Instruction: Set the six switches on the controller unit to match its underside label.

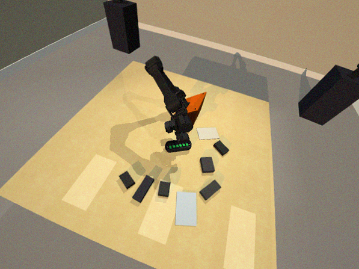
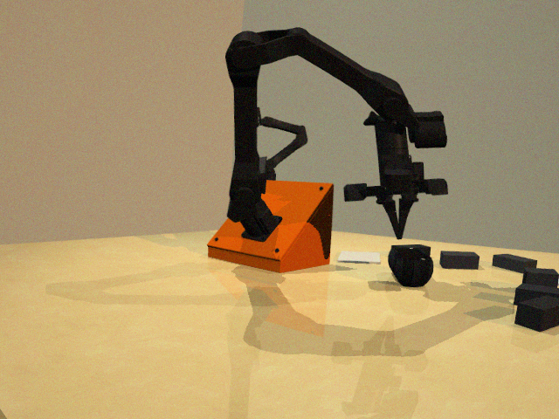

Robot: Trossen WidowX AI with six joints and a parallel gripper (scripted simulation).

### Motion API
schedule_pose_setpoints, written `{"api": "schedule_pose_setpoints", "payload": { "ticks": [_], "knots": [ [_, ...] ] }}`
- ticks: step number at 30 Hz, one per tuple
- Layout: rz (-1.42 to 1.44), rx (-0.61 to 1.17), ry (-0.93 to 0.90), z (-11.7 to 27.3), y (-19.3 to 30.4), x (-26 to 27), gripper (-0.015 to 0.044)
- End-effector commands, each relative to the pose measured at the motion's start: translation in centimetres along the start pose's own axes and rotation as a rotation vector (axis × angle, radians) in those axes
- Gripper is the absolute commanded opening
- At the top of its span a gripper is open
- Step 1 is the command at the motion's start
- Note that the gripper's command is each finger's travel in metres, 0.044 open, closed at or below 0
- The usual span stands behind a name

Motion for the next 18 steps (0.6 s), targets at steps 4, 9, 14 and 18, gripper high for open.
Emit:
{"api": "schedule_pose_setpoints", "payload": {
  "ticks": [4, 9, 14, 18],
  "knots": [
    [0.002, -0.016, -0.081, -1.1, 0.3, -2.9, 0.0000],
    [0.002, -0.016, -0.084, -1.4, 0.3, -2.9, 0.0000],
    [0.002, -0.016, -0.084, -2.4, 0.3, -3.0, 0.0000],
    [0.002, -0.016, -0.084, -3.2, 0.3, -3.1, 0.0000]
  ]
}}
Point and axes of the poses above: the point midway between the two fingers, 35 mm back from their tips, its own z axis back along the fingers, its own x axis across the jaws, y = z × x, the point moved 5 cm from there along z, back along the fingers, and after that the axes turned 5 degrees about z, right-handed, at the moved point
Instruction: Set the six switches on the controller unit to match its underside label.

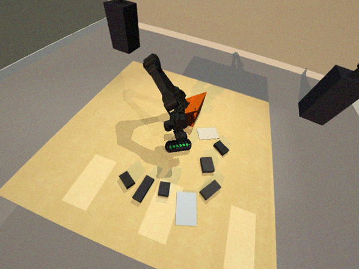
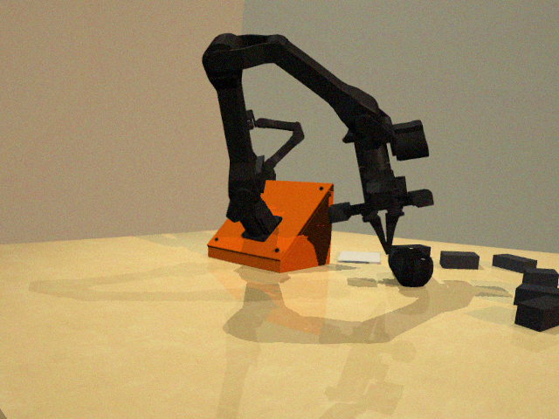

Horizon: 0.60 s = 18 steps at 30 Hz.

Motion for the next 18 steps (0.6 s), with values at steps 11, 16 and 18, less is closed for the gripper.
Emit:
{"api": "schedule_pose_setpoints", "payload": {
  "ticks": [11, 16, 18],
  "knots": [
    [0.006, -0.003, 0.007, -2.7, 0.1, -0.7, 0.0000],
    [0.006, -0.003, 0.007, -3.3, 0.1, -1.0, 0.0000],
    [0.006, -0.003, 0.007, -3.3, 0.1, -0.9, 0.0000]
  ]
}}
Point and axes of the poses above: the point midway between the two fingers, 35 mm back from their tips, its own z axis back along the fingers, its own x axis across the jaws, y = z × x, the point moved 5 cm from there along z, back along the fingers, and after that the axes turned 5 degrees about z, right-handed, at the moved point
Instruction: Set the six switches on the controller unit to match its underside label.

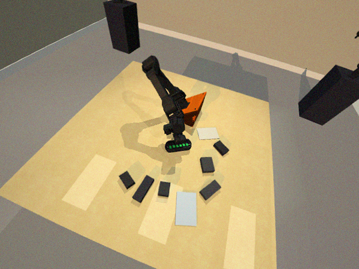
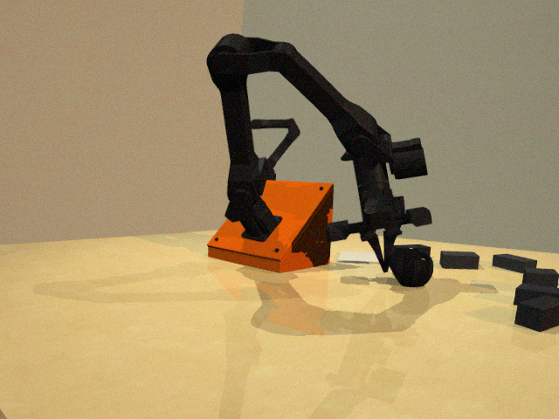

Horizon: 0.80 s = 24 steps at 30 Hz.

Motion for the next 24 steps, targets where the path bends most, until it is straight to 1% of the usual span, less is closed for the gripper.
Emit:
{"api": "schedule_pose_setpoints", "payload": {
  "ticks": [1, 24],
  "knots": [
    [0.005, -0.003, 0.003, -0.2, 0.0, -0.1, 0.0000],
    [0.004, -0.003, 0.002, -0.4, -0.1, 1.2, 0.0000]
  ]
}}
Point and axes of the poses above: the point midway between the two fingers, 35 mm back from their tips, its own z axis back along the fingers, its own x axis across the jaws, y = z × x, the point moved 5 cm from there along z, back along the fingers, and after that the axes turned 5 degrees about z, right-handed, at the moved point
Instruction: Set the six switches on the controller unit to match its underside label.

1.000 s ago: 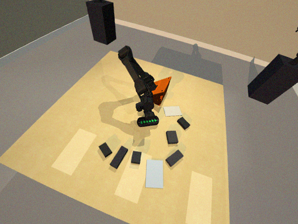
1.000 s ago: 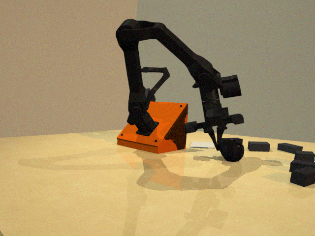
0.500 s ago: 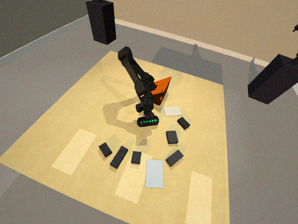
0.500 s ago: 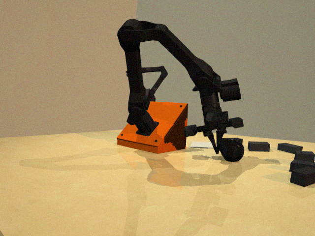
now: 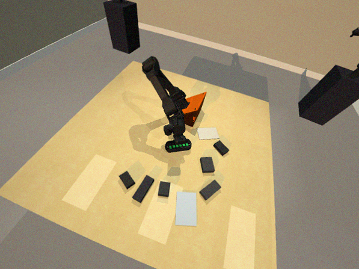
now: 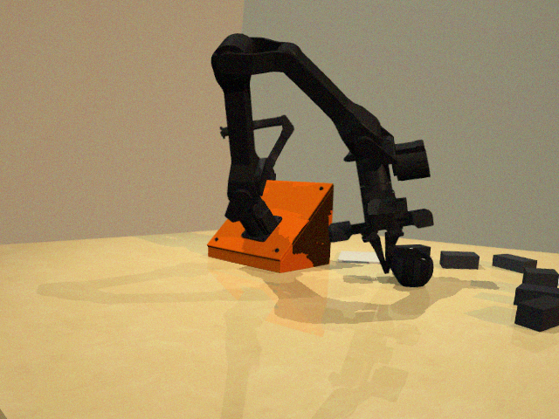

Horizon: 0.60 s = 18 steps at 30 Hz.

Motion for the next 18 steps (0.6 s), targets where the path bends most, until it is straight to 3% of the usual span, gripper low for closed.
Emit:
{"api": "schedule_pose_setpoints", "payload": {
  "ticks": [1, 14, 18],
  "knots": [
    [-0.009, -0.003, -0.014, -0.1, -0.2, 1.0, 0.0000],
    [-0.010, -0.003, -0.015, -0.4, -0.4, 2.6, 0.0000],
    [-0.006, -0.001, -0.011, 3.0, -0.1, 1.1, 0.0000]
  ]
}}
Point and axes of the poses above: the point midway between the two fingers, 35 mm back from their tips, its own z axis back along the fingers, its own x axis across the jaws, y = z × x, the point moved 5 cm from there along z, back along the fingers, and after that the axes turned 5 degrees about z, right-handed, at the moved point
